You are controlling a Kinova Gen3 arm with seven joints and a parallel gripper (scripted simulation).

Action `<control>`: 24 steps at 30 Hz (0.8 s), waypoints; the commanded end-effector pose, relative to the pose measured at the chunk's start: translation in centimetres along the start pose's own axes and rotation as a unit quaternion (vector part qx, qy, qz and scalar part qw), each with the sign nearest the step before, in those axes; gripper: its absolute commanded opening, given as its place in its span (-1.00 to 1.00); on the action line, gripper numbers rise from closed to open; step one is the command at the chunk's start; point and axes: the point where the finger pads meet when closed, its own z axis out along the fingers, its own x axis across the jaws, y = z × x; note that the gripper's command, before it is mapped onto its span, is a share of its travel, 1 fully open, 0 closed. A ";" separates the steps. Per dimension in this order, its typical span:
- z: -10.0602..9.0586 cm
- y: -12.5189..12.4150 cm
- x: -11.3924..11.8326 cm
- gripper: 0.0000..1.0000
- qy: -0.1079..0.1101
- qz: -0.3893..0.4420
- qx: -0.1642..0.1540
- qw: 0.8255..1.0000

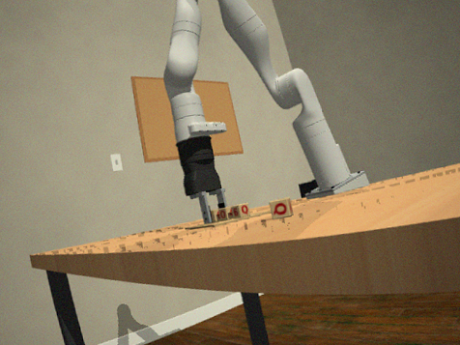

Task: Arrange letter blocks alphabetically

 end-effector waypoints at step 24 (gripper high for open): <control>-4.5 0.0 0.0 0.58 0.001 0.000 0.000 1.000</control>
